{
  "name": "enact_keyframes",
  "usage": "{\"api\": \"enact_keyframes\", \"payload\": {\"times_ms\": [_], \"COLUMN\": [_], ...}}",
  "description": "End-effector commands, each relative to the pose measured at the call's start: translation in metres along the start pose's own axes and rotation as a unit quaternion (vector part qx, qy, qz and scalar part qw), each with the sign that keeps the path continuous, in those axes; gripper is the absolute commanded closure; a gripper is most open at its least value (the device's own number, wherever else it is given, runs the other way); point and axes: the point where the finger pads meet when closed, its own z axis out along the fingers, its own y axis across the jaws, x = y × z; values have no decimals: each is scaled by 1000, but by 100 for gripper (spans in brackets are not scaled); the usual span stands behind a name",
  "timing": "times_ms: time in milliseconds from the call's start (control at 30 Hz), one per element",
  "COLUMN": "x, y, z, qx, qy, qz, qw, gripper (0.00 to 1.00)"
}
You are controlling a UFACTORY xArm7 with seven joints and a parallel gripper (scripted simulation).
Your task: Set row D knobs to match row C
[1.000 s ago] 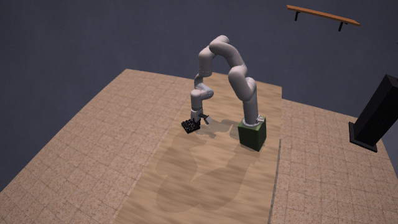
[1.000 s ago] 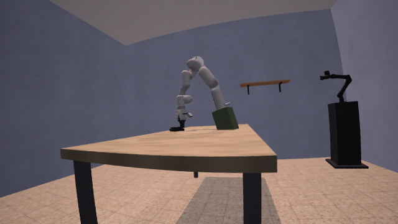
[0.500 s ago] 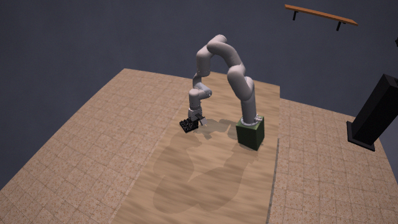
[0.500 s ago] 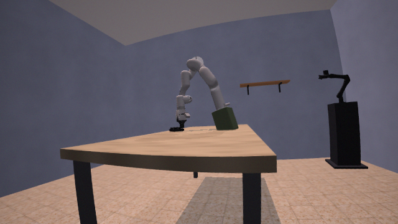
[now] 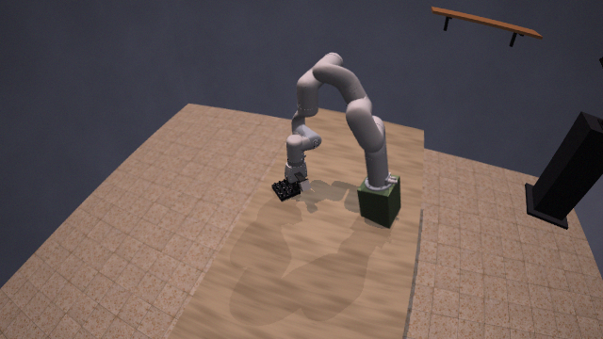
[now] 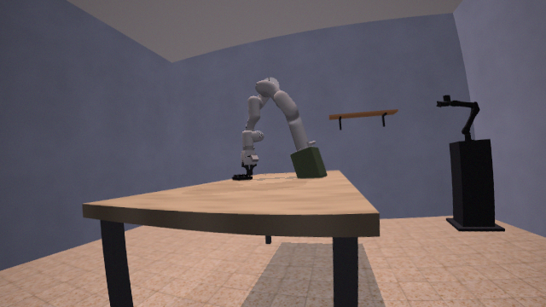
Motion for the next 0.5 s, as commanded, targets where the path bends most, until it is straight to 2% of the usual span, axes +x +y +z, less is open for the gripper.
{"api": "enact_keyframes", "payload": {"times_ms": [0, 467], "x": [-1, -1], "y": [1, 1], "z": [-1, -1], "qx": [-3, -3], "qy": [-7, -7], "qz": [18, 36], "qw": [1000, 999], "gripper": [92, 92]}}
